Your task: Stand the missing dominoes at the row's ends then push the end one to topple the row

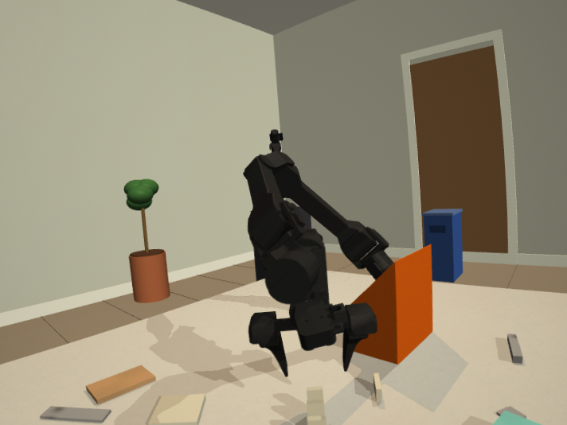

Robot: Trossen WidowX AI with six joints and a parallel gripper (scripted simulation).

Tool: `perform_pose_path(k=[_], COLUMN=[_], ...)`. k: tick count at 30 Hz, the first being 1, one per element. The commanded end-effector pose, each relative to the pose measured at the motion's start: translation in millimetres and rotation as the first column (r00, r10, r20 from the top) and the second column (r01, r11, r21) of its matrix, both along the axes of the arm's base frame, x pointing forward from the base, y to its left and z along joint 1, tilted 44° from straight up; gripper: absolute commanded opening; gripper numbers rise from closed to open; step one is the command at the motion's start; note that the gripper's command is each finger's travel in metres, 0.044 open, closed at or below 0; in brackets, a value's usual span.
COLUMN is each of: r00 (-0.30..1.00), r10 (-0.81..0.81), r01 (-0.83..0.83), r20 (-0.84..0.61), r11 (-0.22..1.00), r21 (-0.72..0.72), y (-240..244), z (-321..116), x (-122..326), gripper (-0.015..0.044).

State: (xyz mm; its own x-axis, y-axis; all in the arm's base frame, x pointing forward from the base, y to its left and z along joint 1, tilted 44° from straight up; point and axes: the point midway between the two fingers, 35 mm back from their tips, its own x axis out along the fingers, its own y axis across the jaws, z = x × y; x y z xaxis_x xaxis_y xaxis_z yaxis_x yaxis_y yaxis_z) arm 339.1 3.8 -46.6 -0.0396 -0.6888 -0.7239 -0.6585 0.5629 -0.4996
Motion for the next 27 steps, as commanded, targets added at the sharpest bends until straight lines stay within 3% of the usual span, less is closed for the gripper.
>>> perform_pose_path(k=[1,9,19,27], r00=[0.999,0.999,0.992,0.991], r10=[0.007,0.004,-0.067,-0.072], r01=[-0.007,-0.005,0.066,0.071], r20=[0.038,0.039,0.105,0.109], r11=[1.0,1.0,0.998,0.997], r21=[0.016,0.015,0.013,0.013], y=[47,56,53,48], z=[51,60,-31,-41], x=[4,1,-84,-90], gripper=[0.044,0.044,0.044,0.044])
